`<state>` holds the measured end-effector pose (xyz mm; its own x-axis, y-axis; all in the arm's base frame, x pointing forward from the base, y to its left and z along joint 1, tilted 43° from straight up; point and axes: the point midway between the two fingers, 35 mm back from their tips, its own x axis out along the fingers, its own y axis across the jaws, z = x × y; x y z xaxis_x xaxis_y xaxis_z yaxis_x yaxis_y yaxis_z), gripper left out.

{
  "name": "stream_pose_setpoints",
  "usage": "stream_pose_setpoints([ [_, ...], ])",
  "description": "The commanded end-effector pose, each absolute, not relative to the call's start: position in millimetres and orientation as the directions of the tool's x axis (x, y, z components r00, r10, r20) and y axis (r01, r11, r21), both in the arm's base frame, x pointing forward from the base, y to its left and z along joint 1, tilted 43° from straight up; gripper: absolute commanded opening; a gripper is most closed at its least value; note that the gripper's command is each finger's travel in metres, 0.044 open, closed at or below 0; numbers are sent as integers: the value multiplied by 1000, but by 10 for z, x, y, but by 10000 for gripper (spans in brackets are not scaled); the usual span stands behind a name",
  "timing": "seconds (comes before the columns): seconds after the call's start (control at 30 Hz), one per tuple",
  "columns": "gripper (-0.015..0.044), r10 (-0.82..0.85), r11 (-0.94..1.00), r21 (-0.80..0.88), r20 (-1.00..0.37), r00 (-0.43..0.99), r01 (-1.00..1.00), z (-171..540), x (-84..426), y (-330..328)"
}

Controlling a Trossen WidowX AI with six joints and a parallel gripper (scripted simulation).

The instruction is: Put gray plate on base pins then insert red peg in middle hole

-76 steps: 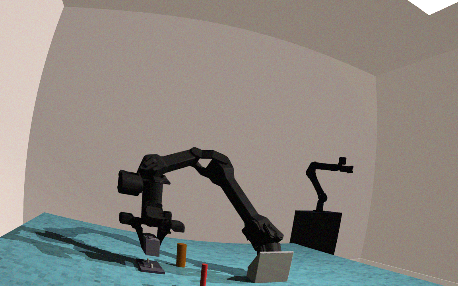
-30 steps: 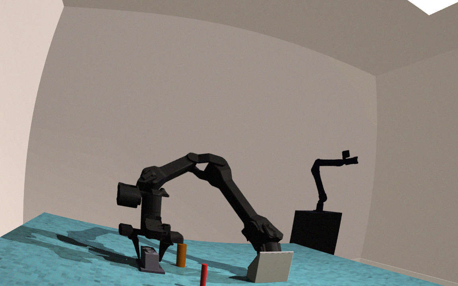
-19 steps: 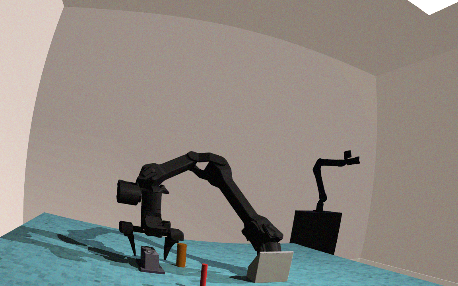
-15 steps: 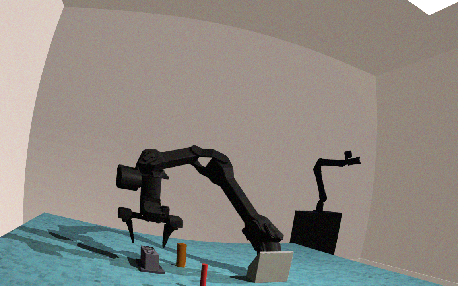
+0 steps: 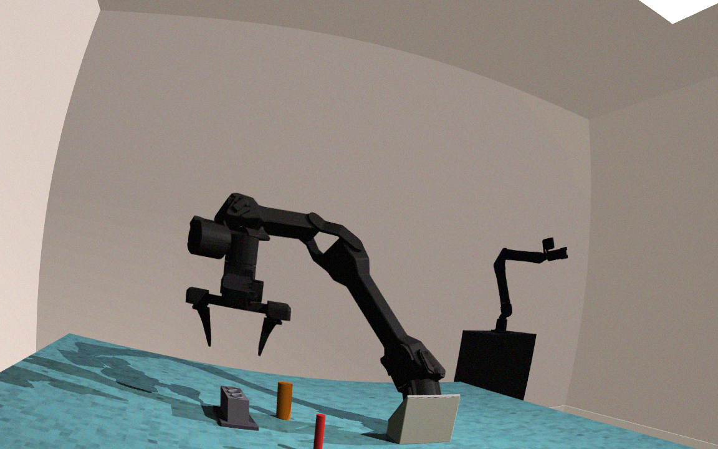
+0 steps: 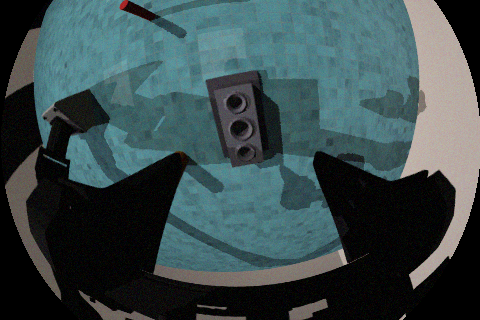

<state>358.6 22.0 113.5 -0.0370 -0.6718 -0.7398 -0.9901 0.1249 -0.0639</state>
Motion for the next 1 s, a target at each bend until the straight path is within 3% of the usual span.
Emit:
stream_pose_setpoints([
  [0.0, 440, -663, 316, -235, -748, -37, -919, 973, 3509, 445],
  [0.17, 440, -656, 566, -460, -754, -36, -684, 772, 3383, 710],
  [0.4, 440, -652, 751, -638, -757, -38, -173, 503, 3155, 1045],
  [0.67, 440, -653, 724, -639, -756, -40, 259, 297, 2925, 1280],
  [0.97, 440, -659, 549, -520, -751, -43, 655, 112, 2662, 1467],
])
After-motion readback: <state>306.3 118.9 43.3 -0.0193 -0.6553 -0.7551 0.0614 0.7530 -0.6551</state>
